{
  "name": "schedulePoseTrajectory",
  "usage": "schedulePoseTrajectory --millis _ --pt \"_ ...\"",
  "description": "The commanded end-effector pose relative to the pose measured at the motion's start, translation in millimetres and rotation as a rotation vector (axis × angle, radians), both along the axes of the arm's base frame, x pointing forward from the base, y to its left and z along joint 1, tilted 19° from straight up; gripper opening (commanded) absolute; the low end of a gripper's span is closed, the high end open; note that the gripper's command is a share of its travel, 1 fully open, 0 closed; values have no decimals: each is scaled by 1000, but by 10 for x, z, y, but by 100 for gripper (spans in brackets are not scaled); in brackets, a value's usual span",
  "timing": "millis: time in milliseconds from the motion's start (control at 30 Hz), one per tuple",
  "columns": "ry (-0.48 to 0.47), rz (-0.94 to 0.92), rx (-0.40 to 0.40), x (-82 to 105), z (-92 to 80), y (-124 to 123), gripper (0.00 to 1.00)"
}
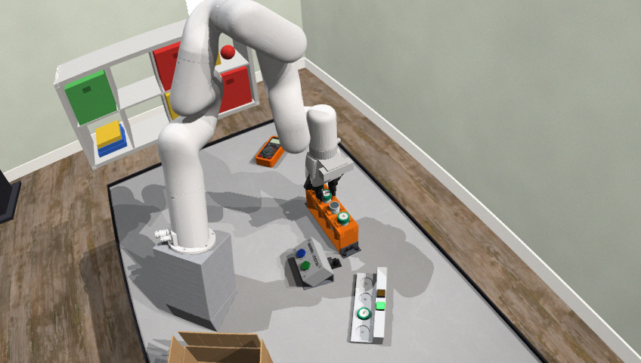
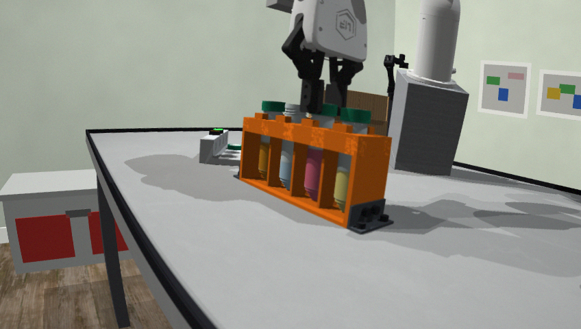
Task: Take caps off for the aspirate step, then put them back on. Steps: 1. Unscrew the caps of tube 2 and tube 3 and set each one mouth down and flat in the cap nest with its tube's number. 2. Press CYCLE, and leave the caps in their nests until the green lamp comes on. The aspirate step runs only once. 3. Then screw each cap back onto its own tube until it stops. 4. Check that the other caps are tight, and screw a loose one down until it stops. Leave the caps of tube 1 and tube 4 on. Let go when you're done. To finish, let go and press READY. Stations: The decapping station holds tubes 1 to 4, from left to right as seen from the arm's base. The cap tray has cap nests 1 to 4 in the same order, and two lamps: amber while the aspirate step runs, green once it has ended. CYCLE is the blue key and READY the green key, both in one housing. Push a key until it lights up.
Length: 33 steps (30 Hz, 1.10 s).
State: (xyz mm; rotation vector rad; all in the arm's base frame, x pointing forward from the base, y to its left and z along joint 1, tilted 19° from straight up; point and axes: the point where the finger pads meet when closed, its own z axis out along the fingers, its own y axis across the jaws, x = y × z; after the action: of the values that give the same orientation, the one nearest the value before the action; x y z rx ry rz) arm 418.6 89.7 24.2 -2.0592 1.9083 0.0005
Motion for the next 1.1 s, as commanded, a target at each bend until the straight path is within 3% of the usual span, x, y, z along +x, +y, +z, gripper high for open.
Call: schedulePoseTrajectory --millis 0,333,500,533,933,1067 --pt "44 -177 30 14 7 2 0" --pt "103 -415 86 15 4 3 0" --pt "103 -415 86 16 4 3 0" --pt "103 -415 86 16 4 3 46" --pt "103 -415 86 16 4 3 46" --pt "66 -264 50 15 12 2 46"
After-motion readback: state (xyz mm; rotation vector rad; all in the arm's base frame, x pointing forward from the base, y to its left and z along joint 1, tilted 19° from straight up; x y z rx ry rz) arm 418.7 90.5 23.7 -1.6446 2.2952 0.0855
